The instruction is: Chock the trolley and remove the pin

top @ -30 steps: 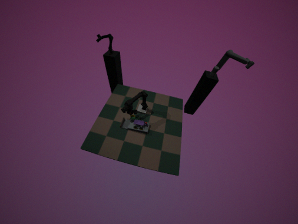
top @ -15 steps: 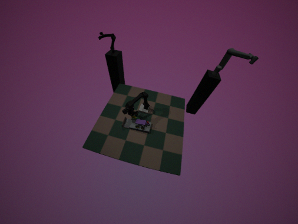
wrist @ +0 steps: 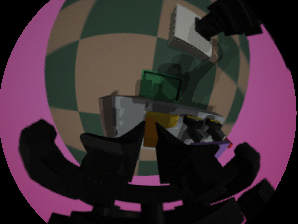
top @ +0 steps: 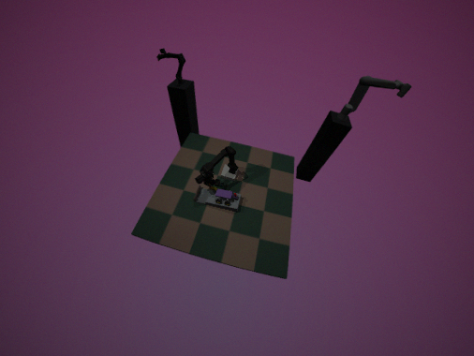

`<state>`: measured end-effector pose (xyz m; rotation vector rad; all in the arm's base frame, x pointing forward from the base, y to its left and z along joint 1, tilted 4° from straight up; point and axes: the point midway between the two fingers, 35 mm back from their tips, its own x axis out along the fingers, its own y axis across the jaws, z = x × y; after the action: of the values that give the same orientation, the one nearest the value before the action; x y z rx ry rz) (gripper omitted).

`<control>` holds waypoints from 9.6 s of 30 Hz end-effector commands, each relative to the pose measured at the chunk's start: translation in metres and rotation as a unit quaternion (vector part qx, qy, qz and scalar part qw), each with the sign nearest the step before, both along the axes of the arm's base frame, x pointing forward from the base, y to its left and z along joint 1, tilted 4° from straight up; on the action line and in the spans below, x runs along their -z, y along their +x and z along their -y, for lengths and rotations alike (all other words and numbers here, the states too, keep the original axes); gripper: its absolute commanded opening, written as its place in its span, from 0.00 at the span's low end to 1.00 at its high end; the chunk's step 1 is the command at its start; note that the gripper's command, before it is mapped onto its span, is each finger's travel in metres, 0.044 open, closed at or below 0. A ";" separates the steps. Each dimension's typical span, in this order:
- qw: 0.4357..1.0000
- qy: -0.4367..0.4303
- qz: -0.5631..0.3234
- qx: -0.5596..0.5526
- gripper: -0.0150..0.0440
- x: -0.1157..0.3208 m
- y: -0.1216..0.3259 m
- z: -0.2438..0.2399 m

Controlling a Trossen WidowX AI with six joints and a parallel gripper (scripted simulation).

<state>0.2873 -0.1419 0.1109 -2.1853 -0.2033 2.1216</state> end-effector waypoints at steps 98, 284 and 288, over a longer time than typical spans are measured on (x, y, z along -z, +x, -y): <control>1.000 -0.013 0.016 -0.011 0.62 -0.033 0.002 -0.032; 0.704 0.055 0.185 -0.683 0.25 -0.079 0.027 -0.255; 0.704 0.055 0.185 -0.683 0.25 -0.079 0.024 -0.256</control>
<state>0.3129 0.1133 0.1885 -2.5611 -2.5703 1.6847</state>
